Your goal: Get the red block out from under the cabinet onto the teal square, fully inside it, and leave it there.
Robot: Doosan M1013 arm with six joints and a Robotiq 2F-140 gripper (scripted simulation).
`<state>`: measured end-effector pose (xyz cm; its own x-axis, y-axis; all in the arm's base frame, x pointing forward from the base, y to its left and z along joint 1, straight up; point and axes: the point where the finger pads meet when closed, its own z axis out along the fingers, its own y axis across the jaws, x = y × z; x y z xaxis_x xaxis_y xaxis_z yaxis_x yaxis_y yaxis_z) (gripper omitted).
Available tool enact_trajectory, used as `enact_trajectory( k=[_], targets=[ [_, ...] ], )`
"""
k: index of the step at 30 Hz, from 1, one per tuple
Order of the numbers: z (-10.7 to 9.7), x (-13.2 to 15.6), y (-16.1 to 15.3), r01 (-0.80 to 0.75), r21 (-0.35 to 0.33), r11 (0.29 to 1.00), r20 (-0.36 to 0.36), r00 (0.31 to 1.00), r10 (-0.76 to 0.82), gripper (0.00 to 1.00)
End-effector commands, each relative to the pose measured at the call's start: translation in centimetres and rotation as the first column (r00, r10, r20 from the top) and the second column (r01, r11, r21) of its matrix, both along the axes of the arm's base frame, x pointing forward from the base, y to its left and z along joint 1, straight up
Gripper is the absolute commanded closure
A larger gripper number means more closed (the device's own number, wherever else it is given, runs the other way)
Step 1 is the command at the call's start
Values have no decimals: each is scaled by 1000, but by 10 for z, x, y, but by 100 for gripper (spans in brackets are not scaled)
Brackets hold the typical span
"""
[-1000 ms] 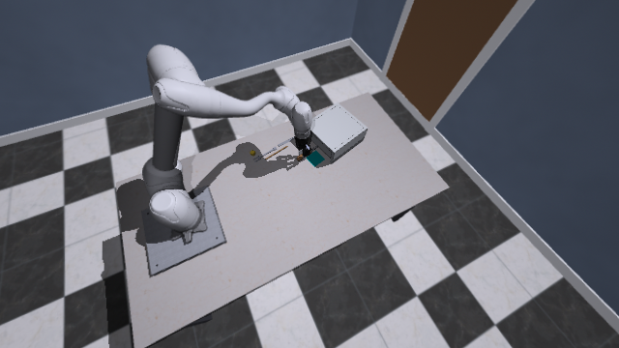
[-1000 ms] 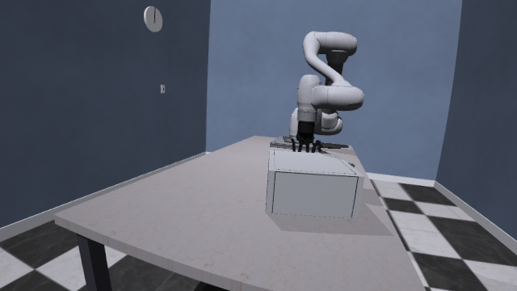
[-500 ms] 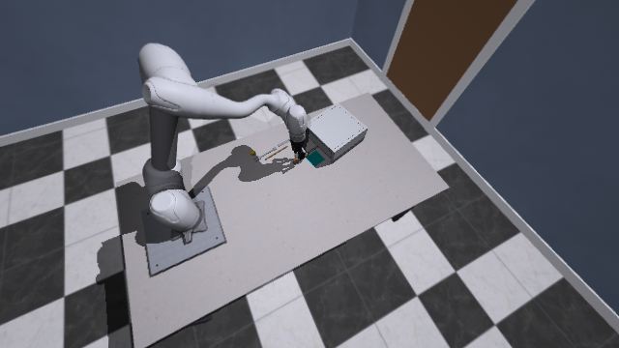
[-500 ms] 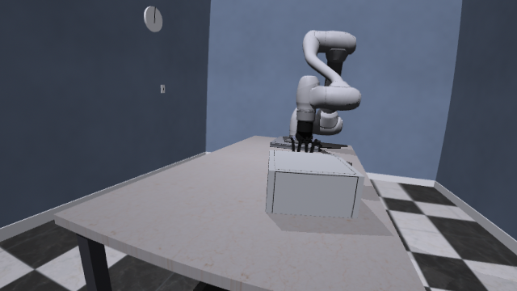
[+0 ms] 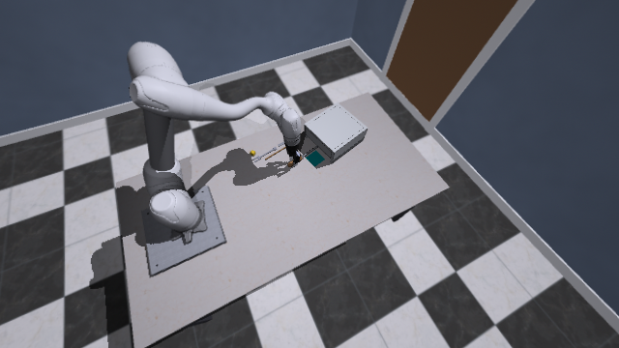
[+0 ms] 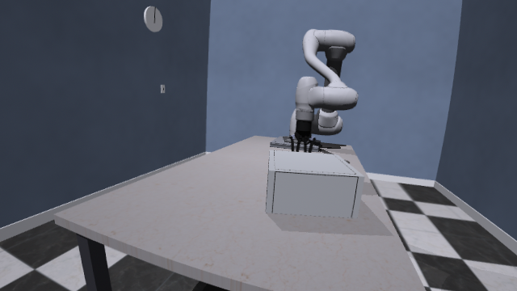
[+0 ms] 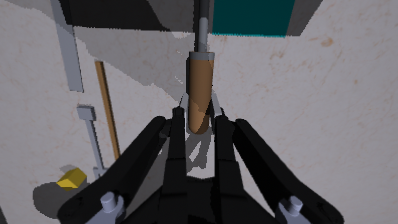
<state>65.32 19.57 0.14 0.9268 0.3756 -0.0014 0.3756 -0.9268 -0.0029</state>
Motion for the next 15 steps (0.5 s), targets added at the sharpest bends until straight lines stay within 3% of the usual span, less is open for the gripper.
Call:
enact_trajectory(
  k=[1, 15],
  targets=[
    [0, -13, -5, -3, 2, 1000, 1, 1000, 3, 100],
    [0, -47, -19, -5, 2, 1000, 1, 1000, 5, 100]
  ],
)
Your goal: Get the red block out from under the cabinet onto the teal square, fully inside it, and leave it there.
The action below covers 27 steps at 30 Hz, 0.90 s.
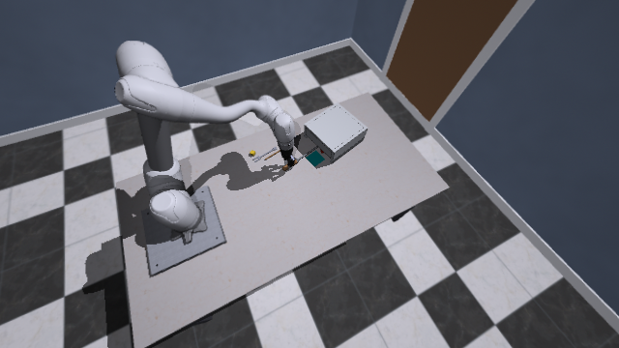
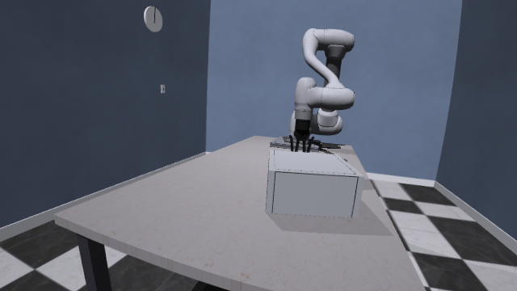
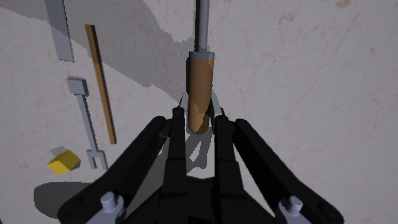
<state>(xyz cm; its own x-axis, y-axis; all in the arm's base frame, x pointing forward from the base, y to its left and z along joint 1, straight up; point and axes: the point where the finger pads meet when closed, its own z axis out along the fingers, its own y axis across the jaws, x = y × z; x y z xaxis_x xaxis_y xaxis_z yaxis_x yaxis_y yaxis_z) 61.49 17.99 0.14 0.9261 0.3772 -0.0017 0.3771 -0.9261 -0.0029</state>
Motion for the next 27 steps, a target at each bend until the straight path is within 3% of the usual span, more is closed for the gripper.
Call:
enact_trajectory(
  k=[1, 27],
  targets=[
    [0, -11, -5, -3, 2, 1000, 1, 1000, 3, 100],
    [0, -59, -24, -5, 2, 1000, 1, 1000, 5, 100]
  ],
)
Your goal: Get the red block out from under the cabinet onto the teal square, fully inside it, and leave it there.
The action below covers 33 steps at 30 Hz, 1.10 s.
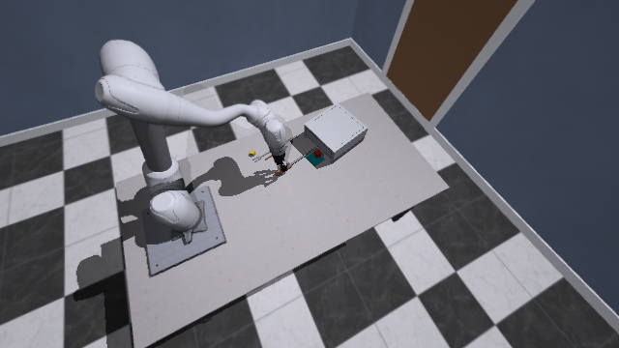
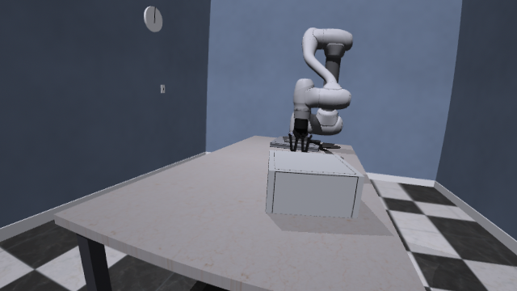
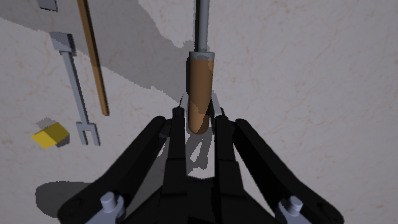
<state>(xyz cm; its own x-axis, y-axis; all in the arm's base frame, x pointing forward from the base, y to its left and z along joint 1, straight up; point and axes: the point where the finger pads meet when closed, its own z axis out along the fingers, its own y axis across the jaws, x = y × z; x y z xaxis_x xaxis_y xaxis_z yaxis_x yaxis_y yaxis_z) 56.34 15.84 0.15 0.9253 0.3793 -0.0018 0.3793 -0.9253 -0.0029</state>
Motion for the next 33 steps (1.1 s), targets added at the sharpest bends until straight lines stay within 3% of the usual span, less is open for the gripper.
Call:
enact_trajectory(
  k=[1, 33],
  targets=[
    [0, -8, -3, -3, 3, 1000, 1, 1000, 3, 100],
    [0, -20, -8, -3, 3, 1000, 1, 1000, 3, 100]
  ],
)
